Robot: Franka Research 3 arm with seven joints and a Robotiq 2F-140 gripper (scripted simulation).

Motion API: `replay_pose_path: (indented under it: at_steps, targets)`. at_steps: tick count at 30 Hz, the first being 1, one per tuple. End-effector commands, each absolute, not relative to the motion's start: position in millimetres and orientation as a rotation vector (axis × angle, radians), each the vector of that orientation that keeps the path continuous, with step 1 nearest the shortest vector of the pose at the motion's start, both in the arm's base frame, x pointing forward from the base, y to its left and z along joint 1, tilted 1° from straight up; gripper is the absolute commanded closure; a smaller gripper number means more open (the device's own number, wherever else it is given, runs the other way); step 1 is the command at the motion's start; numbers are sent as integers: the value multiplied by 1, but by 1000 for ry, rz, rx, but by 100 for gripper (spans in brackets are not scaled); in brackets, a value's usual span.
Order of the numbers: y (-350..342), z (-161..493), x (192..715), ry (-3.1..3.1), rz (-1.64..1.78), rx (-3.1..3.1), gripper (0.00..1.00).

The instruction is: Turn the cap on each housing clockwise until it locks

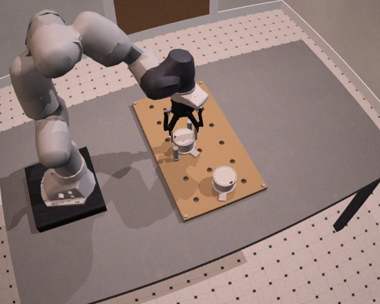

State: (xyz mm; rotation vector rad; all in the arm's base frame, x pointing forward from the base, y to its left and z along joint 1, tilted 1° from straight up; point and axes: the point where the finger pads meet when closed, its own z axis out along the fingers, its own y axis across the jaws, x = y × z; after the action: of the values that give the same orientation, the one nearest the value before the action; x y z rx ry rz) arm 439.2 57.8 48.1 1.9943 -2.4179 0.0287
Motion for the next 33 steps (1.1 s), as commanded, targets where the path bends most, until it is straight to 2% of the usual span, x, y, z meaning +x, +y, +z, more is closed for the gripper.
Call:
replay_pose_path:
  at_steps: [1, 21, 33]
  targets:
    - [56, 47, 439, -2425, 30, 1984, 90]
    - [56, 47, 439, -2440, 30, 1966, 90]
    - [56, 47, 439, -2622, 31, 1719, 90]
